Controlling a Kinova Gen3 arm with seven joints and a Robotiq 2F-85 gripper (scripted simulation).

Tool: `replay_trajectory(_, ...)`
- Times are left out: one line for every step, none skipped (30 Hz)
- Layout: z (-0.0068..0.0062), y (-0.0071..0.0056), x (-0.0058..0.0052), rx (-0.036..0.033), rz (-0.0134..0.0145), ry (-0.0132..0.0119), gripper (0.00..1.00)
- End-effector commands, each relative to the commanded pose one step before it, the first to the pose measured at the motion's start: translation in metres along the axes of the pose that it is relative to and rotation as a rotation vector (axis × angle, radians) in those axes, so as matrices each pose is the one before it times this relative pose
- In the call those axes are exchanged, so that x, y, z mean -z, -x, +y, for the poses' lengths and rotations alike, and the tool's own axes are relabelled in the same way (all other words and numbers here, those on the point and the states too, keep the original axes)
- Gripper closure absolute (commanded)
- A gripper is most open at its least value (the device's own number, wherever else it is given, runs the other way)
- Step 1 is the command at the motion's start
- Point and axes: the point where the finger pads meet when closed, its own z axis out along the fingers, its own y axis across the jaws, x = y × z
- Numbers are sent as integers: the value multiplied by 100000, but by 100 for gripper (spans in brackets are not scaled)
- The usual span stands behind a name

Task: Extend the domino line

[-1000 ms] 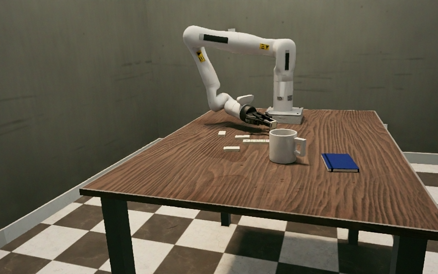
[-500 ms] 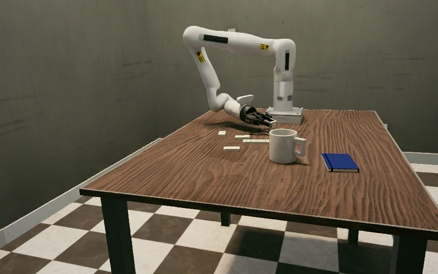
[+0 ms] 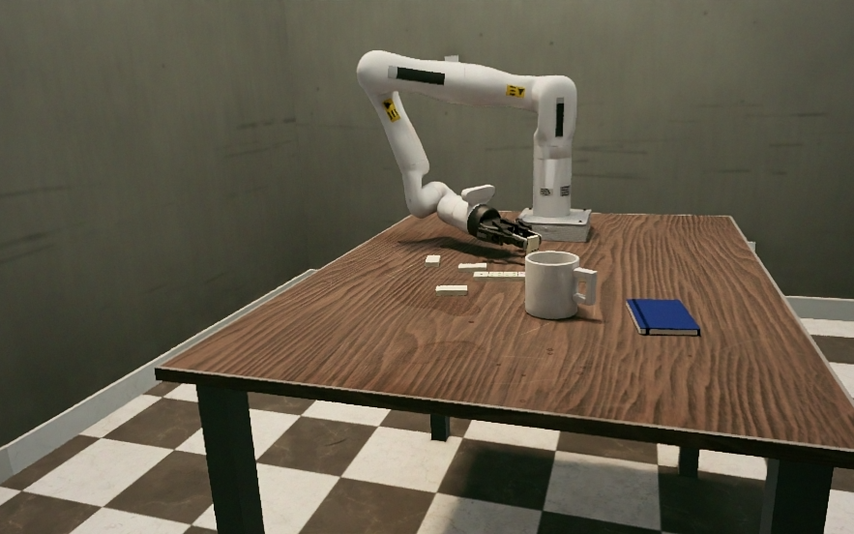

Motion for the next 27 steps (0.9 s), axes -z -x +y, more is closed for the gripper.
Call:
replay_trajectory(20,-46,9,88,25,7,50)
replay_trajectory(0,0,0,0,0,0,50)
replay_trajectory(0,0,0,0,0,0,50)
replay_trajectory(0,0,0,0,0,0,50)
replay_trajectory(0,0,0,0,0,0,50)
replay_trajectory(0,0,0,0,0,0,50)
replay_trajectory(0,0,0,0,0,0,50)
replay_trajectory(0,0,0,0,0,0,50)
replay_trajectory(0,0,0,0,0,0,50)
replay_trajectory(0,0,0,0,0,0,50)
replay_trajectory(0,0,0,0,0,0,50)
replay_trajectory(0,0,0,0,0,0,50)
replay_trajectory(0,0,0,0,0,0,50)
replay_trajectory(0,0,0,0,0,0,50)
replay_trajectory(0,0,0,0,0,0,50)
replay_trajectory(0,0,0,0,0,0,50)
replay_trajectory(0,0,0,0,0,0,50)
replay_trajectory(0,0,0,0,0,0,50)
replay_trajectory(0,0,0,0,0,0,50)
replay_trajectory(0,0,0,0,0,0,50)
replay_trajectory(0,0,0,0,0,0,50)
replay_trajectory(0,0,0,0,0,0,50)
replay_trajectory(0,-1,2,0,0,0,50)
replay_trajectory(0,-9,16,0,0,0,50)
replay_trajectory(0,-24,41,0,0,0,50)
replay_trajectory(0,-43,73,1,0,0,50)
replay_trajectory(0,-66,112,0,0,0,50)
